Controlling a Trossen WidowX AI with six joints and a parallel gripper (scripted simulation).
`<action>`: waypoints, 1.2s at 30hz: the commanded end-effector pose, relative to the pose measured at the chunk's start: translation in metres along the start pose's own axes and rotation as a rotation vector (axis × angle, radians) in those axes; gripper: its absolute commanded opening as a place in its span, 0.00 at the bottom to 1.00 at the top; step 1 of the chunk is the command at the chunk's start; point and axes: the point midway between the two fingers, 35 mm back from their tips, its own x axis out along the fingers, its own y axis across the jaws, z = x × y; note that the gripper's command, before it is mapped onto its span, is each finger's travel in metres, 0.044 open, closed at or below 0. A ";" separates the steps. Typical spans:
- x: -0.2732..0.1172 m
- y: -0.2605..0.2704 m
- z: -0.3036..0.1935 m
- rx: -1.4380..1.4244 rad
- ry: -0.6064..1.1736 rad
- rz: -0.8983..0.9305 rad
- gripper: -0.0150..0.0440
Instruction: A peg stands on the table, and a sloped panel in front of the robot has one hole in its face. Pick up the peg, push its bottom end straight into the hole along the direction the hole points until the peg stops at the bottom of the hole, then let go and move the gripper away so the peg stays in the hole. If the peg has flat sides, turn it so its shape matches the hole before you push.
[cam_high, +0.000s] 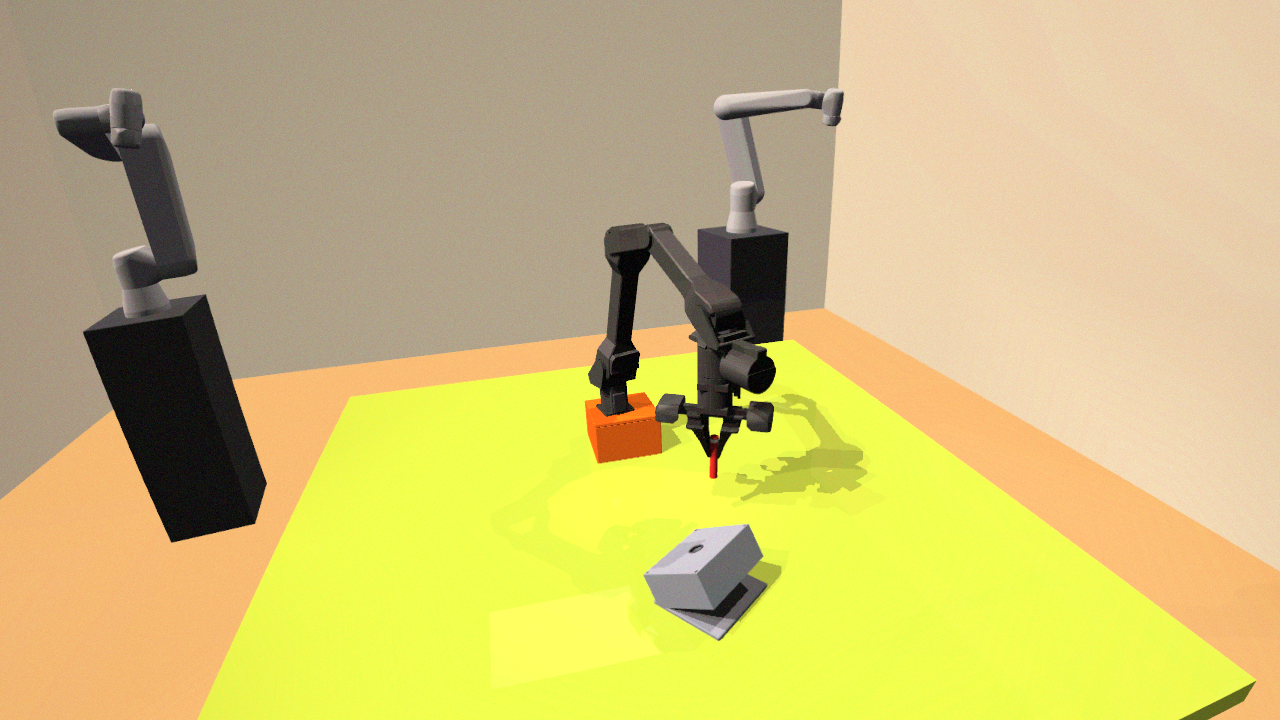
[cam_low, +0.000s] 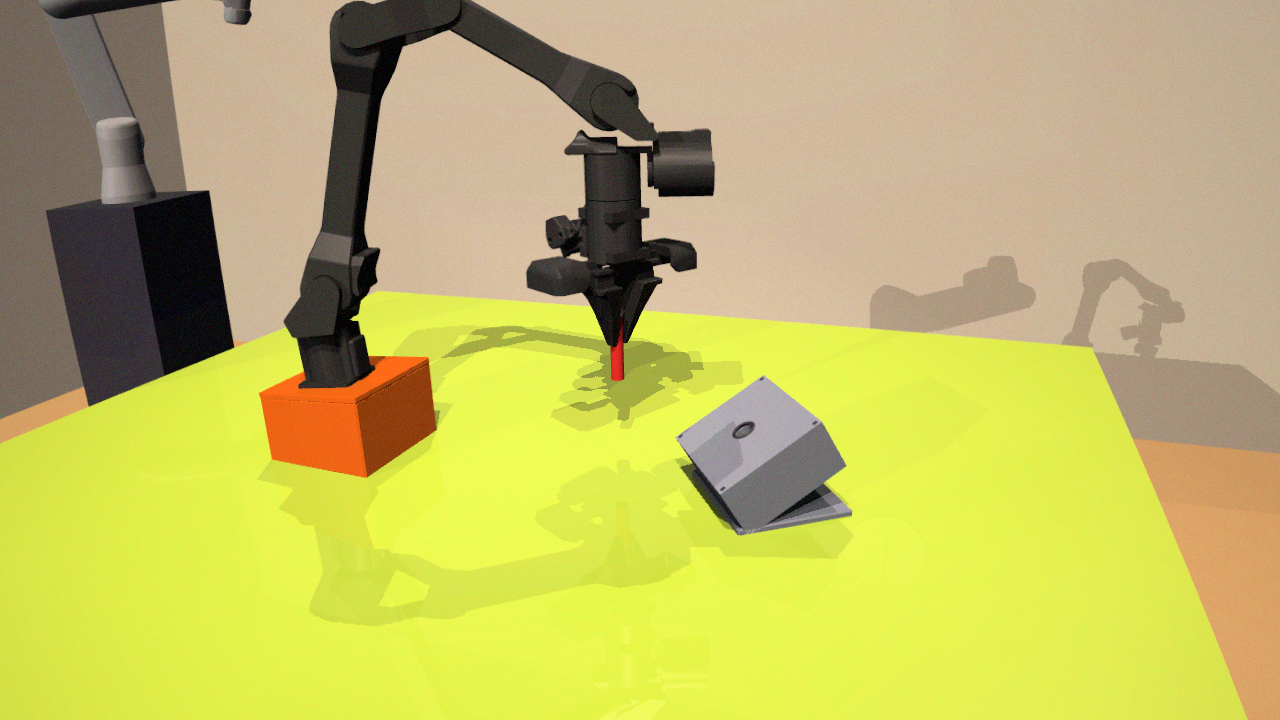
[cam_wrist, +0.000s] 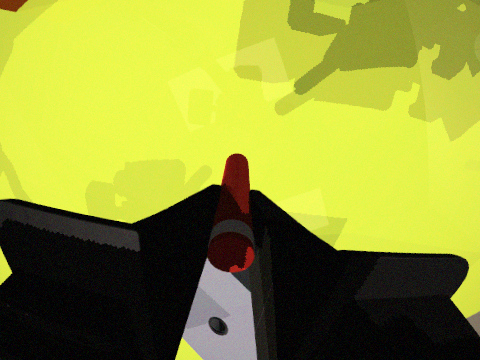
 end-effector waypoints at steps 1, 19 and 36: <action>-0.004 0.000 -0.002 0.011 -0.001 -0.015 0.25; -0.011 0.005 -0.027 0.134 -0.001 -0.104 0.25; -0.018 0.011 -0.051 0.246 0.003 -0.187 0.25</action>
